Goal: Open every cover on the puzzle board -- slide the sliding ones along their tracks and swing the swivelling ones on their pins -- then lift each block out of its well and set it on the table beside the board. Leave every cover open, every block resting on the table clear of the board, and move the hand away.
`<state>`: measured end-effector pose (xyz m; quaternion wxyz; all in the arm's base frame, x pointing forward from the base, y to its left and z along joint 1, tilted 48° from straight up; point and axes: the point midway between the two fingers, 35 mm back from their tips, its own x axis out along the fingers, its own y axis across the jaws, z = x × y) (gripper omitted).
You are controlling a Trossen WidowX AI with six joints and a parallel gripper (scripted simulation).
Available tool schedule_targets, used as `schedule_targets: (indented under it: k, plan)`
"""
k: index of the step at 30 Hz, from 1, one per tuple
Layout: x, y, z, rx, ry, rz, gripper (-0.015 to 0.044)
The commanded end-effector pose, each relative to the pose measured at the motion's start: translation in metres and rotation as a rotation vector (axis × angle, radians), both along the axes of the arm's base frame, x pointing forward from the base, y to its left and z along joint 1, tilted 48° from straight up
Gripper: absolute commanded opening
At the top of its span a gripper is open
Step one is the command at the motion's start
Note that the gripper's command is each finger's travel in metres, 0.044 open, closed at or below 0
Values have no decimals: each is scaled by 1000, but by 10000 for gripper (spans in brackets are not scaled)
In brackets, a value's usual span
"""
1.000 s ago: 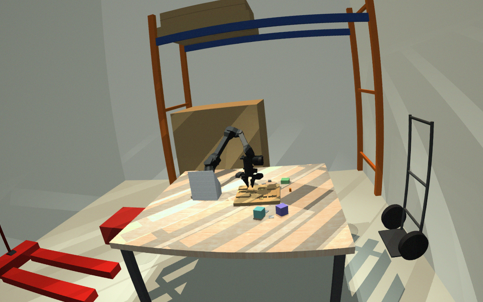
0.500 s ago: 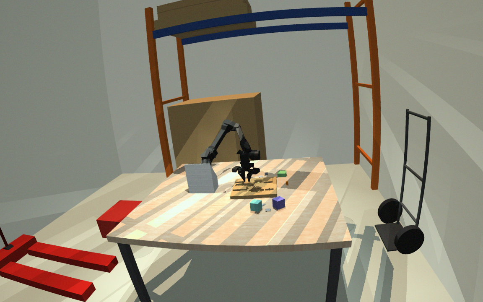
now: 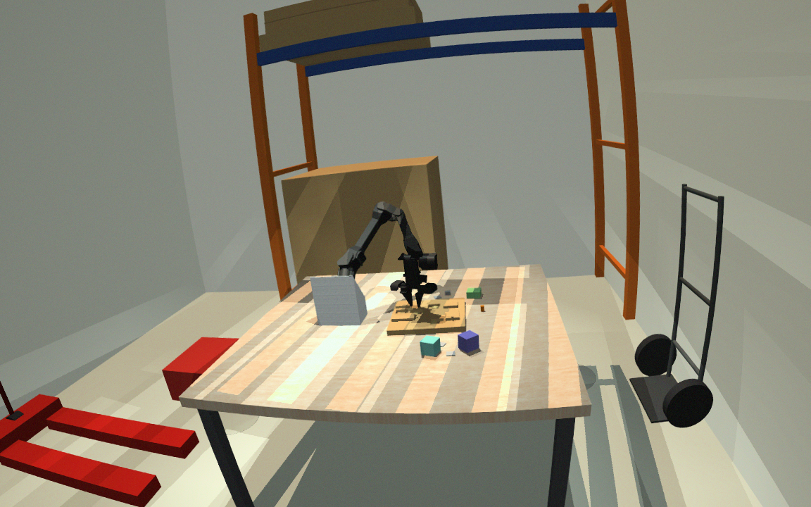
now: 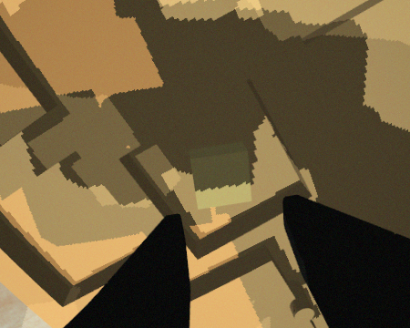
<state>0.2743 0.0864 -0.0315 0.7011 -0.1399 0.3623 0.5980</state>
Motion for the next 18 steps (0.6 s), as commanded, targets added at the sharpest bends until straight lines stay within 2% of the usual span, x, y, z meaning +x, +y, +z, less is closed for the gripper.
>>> schedule_targets:
  k: [1, 18]
  plan:
    - [0, 3, -2, 5, 1, -3, 144]
    - [0, 15, -13, 6, 2, -3, 144]
